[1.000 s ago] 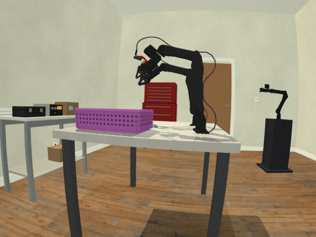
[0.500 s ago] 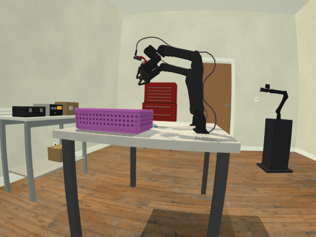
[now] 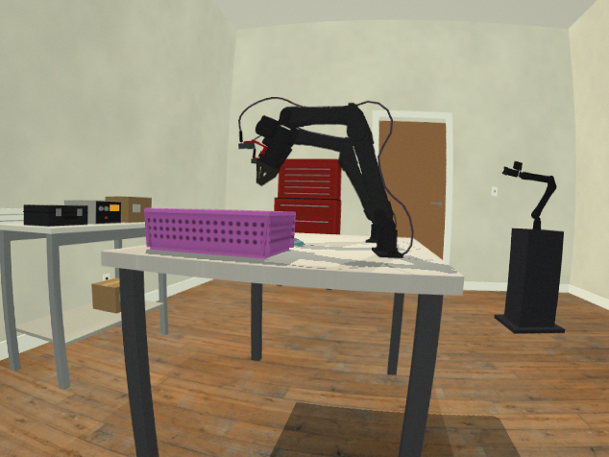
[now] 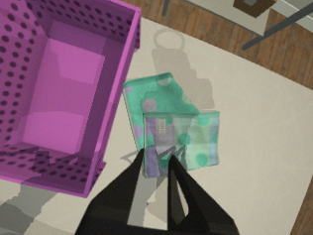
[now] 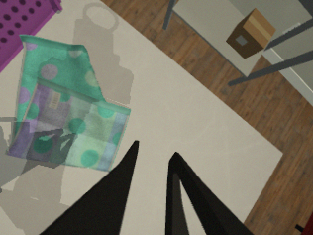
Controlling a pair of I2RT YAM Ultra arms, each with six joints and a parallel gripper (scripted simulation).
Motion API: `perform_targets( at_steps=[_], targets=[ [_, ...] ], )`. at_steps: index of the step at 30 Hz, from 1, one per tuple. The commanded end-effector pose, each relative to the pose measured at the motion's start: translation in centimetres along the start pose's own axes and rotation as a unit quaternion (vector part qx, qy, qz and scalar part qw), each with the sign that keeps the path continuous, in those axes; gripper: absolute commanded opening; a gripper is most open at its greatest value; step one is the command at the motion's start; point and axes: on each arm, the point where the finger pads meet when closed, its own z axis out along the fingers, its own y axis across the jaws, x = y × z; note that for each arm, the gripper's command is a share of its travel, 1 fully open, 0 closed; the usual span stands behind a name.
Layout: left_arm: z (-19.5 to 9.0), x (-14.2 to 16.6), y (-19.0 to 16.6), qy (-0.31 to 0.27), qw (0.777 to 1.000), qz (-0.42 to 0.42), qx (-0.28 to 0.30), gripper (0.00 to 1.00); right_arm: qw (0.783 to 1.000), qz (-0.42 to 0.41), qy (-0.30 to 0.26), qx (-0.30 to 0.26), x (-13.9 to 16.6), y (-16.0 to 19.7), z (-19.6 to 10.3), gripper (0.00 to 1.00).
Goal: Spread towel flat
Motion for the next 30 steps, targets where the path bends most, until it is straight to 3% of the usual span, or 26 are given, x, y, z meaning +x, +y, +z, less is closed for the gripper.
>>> perform_targets(
  at_steps=[1, 7, 11, 18, 20, 22, 23, 26, 27, 30],
  targets=[
    [1.6, 0.5, 0.6, 0.046, 0.997, -0.058, -0.013, 0.34, 0.996, -0.012, 0.085, -0.019, 2.1, 1.6, 1.7, 0.34],
    [6.4, 2.0, 0.9, 0.126, 0.985, -0.114, -0.030, 0.34, 0.989, -0.010, 0.142, -0.027, 4.2, 3.0, 6.1, 0.34],
    [8.0, 2.4, 0.9, 0.140, 0.982, -0.124, -0.034, 0.34, 0.990, -0.010, 0.136, -0.028, 4.8, 3.5, 6.8, 0.34],
    [14.4, 4.8, 1.6, 0.147, 0.981, -0.124, -0.039, 0.34, 0.991, -0.011, 0.131, -0.020, 6.9, 4.9, 12.0, 0.34],
    [16.0, 5.3, 1.7, 0.147, 0.981, -0.124, -0.039, 0.34, 0.989, -0.011, 0.149, -0.018, 8.6, 5.3, 14.9, 0.34],
    [16.2, 5.4, 1.3, 0.147, 0.981, -0.119, -0.038, 0.34, 0.989, -0.011, 0.149, -0.018, 9.3, 5.8, 16.3, 0.34],
    [14.1, 3.0, 0.8, 0.110, 0.987, -0.119, -0.025, 0.34, 0.989, -0.011, 0.149, -0.018, 9.4, 5.9, 16.4, 0.34],
    [14.1, 3.0, 0.8, 0.110, 0.987, -0.118, -0.025, 0.34, 0.989, -0.011, 0.149, -0.018, 9.4, 5.9, 16.4, 0.34],
    [14.1, 3.0, 0.8, 0.109, 0.987, -0.118, -0.026, 0.34, 0.994, -0.002, 0.110, -0.018, 6.5, 5.0, 14.4, 0.34],
    [14.3, 3.1, 0.9, 0.112, 0.986, -0.118, -0.027, 0.34, 0.994, -0.002, 0.110, -0.018, 6.5, 5.0, 14.4, 0.34]
  ],
)
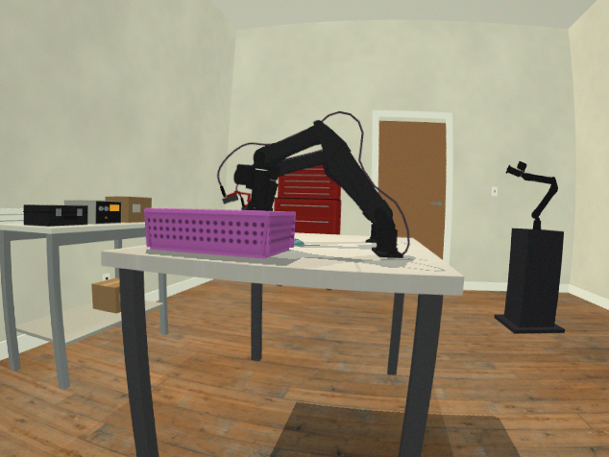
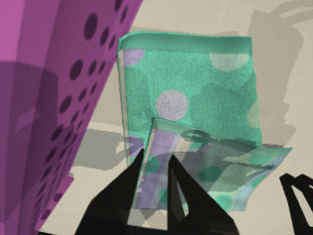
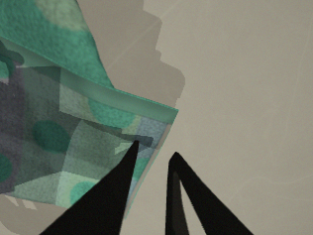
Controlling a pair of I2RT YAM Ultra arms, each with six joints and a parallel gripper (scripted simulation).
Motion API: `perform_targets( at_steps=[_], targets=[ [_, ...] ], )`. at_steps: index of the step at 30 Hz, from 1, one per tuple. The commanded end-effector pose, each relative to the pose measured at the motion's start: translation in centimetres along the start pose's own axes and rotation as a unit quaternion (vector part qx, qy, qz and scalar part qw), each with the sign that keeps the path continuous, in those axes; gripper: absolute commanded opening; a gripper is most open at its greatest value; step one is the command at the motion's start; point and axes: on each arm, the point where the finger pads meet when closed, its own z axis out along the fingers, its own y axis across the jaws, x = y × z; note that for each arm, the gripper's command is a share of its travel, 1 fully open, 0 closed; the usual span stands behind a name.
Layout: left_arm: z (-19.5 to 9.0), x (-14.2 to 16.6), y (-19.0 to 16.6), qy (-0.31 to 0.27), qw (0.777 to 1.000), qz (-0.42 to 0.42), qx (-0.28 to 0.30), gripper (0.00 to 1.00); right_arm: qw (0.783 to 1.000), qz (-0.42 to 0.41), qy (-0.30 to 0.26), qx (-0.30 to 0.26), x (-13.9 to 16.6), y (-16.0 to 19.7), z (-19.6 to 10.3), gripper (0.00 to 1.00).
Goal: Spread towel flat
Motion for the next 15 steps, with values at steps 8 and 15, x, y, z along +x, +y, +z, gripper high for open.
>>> perform_targets(
  at_steps=[8, 15],
  targets=[
    [-1.3, -1.8, -1.0, -0.037, 0.999, -0.003, 0.017, 0.34, 0.999, 0.002, -0.034, -0.001, -1.6, -0.1, -1.3, 0.34],
    [-0.7, -0.5, -0.7, -0.025, 1.000, -0.001, 0.012, 0.34, 1.000, 0.002, -0.022, 0.001, -0.9, 0.6, 0.5, 0.34]
  ],
)
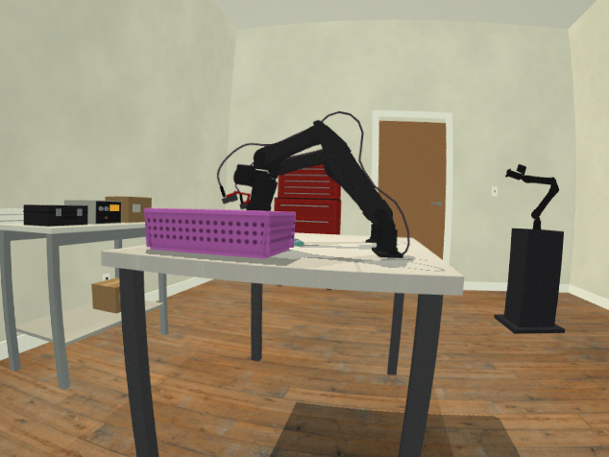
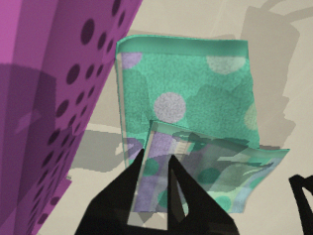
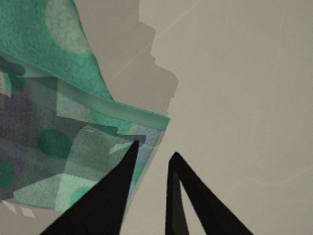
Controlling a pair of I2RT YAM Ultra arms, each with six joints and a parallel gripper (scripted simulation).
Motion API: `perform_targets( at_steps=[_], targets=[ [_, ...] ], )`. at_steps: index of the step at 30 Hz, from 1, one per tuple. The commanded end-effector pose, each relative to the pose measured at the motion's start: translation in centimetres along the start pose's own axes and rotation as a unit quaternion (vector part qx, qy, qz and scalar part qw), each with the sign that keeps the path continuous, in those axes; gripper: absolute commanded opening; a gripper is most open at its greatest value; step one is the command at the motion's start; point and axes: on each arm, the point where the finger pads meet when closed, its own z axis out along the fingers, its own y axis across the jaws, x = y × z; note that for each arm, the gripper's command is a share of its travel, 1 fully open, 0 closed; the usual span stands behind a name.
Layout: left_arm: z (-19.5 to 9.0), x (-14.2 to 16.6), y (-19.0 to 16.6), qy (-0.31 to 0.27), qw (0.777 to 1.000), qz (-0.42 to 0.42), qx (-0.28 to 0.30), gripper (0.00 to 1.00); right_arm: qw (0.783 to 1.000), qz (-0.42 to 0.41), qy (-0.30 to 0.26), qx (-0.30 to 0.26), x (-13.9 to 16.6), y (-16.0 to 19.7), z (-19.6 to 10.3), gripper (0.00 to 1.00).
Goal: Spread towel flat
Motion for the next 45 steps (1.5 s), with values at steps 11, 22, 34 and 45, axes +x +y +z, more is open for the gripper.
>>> perform_targets(
  at_steps=[11, 22, 34, 45],
  targets=[
    [4.7, 0.2, 0.1, -0.002, 1.000, -0.001, 0.000, 0.34, 1.000, 0.002, 0.011, -0.002, 1.7, -0.9, 4.5, 0.34],
    [3.7, 0.2, -0.1, -0.015, 1.000, -0.001, 0.004, 0.34, 1.000, -0.001, 0.006, 0.000, 1.7, 0.3, 5.1, 0.34],
    [3.8, 0.0, -0.2, -0.013, 1.000, 0.000, 0.006, 0.34, 1.000, 0.001, 0.014, -0.002, 2.2, 0.7, 5.5, 0.34],
    [4.1, -0.1, -1.3, -0.011, 1.000, 0.001, 0.001, 0.02, 1.000, -0.001, 0.022, 0.005, 2.8, 1.2, 5.4, 0.05]
  ],
)
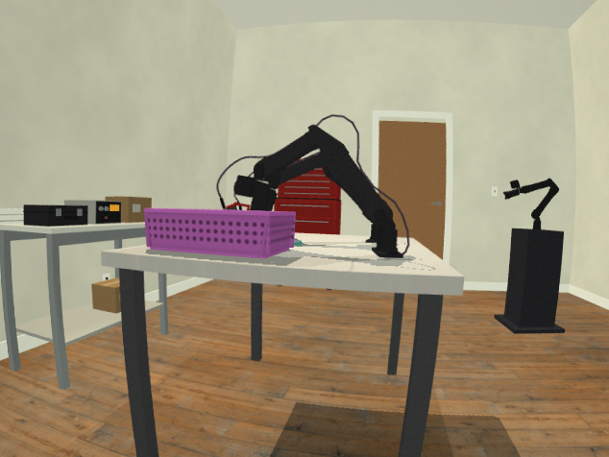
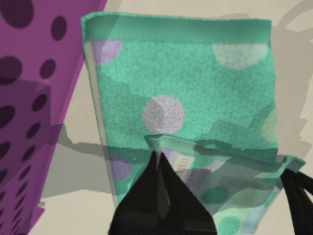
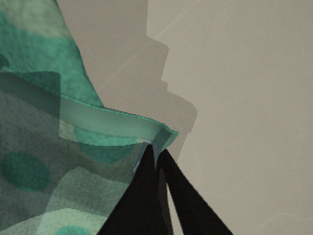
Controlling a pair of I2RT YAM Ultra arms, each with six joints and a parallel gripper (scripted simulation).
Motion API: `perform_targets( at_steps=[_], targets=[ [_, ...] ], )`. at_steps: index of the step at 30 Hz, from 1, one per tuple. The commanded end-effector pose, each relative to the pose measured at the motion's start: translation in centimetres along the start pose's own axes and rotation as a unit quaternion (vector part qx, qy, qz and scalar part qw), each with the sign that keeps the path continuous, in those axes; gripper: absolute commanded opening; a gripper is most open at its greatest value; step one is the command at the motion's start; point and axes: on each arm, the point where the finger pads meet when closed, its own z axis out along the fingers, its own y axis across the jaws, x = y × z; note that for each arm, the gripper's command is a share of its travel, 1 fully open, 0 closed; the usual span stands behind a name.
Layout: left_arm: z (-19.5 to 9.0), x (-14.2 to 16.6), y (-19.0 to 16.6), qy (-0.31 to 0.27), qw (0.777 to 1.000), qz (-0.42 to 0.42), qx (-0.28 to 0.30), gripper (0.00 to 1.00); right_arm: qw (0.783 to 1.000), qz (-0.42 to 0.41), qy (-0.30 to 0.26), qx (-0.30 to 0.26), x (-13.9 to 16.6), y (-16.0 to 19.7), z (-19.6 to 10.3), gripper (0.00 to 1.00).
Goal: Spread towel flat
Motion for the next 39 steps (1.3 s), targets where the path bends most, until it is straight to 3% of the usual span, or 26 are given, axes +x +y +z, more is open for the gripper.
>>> perform_targets(
  at_steps=[1, 4, 5, 16, 17, 21, 22, 27, 29, 39],
  targets=[
    [0.1, -0.5, -0.1, -0.002, 1.000, -0.005, -0.010, 0.02, 0.999, 0.001, 0.031, 0.007, 1.9, 0.4, 1.2, 0.05],
    [0.1, -0.5, 0.0, -0.002, 1.000, -0.005, -0.010, 0.02, 0.999, 0.001, 0.031, 0.007, 1.9, 0.4, 1.2, 0.05],
    [0.1, -0.4, -0.5, -0.002, 1.000, -0.002, -0.009, 0.01, 0.999, 0.001, 0.035, -0.001, 2.2, 0.9, 1.1, 0.00],
    [-0.8, 0.0, 1.0, -0.001, 1.000, -0.001, -0.017, 0.00, 0.999, -0.002, 0.033, 0.014, 1.9, -0.5, 0.7, 0.00],
    [-3.0, -1.3, 1.0, -0.019, 1.000, -0.003, -0.013, 0.00, 1.000, 0.000, 0.016, 0.016, 0.7, -1.1, -1.5, 0.00],
    [-3.0, -1.3, 1.0, -0.019, 1.000, -0.003, -0.013, 0.00, 1.000, 0.000, 0.026, 0.017, 1.2, -1.2, -0.7, 0.00],
    [-4.9, -1.3, 1.0, -0.019, 1.000, -0.002, -0.015, 0.00, 1.000, -0.001, 0.012, 0.018, -0.2, -1.0, -4.3, 0.00],
    [-4.9, -1.3, 0.9, -0.019, 1.000, -0.002, -0.015, 0.00, 1.000, 0.000, 0.014, 0.019, -0.1, -1.1, -4.1, 0.00],
    [-4.9, -1.3, 0.9, -0.019, 1.000, -0.002, -0.015, 0.00, 0.999, 0.000, 0.030, 0.020, 0.6, -1.2, -2.6, 0.00],
    [-4.6, -1.2, 1.0, -0.015, 1.000, -0.002, -0.017, 0.00, 0.999, 0.000, 0.030, 0.020, 0.6, -1.2, -2.6, 0.00]
  ],
)
